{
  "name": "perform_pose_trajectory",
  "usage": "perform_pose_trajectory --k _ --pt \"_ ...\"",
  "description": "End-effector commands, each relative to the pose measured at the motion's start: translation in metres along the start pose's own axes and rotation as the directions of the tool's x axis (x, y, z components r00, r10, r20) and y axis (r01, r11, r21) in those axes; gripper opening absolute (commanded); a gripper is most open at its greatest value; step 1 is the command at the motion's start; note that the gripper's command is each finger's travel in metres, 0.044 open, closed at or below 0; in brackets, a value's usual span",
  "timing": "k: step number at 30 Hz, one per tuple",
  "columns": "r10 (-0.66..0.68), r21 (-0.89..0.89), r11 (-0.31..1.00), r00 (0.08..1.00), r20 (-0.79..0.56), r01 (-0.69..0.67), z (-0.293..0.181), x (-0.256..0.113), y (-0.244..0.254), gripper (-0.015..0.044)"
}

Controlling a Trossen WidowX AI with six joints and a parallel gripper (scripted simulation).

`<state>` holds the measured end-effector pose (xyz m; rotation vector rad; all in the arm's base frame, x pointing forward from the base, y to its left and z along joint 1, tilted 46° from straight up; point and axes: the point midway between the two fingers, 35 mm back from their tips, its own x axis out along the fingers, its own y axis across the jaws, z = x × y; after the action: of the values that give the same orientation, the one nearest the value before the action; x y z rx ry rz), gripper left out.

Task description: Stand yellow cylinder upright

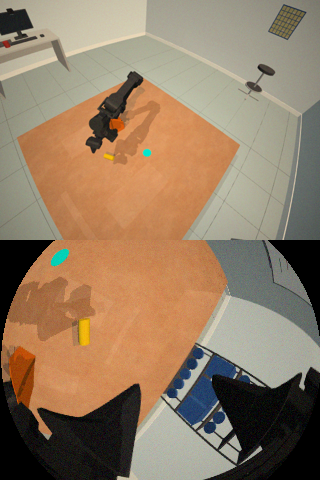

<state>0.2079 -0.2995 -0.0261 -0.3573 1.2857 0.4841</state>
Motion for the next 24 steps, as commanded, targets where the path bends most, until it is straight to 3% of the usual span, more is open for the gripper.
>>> perform_pose_trajectory --k 1,15,21,24 --pt "0.115 0.029 0.993 0.992 0.055 -0.116 0.009 0.025 0.024 0.0309" --pt "0.506 0.122 0.826 0.820 0.266 -0.550 0.045 0.088 0.119 0.0309" --pt "0.521 0.127 0.813 0.808 0.275 -0.568 0.047 0.093 0.125 0.0309" --pt "0.519 0.128 0.814 0.809 0.275 -0.566 0.060 0.125 0.141 0.0309"
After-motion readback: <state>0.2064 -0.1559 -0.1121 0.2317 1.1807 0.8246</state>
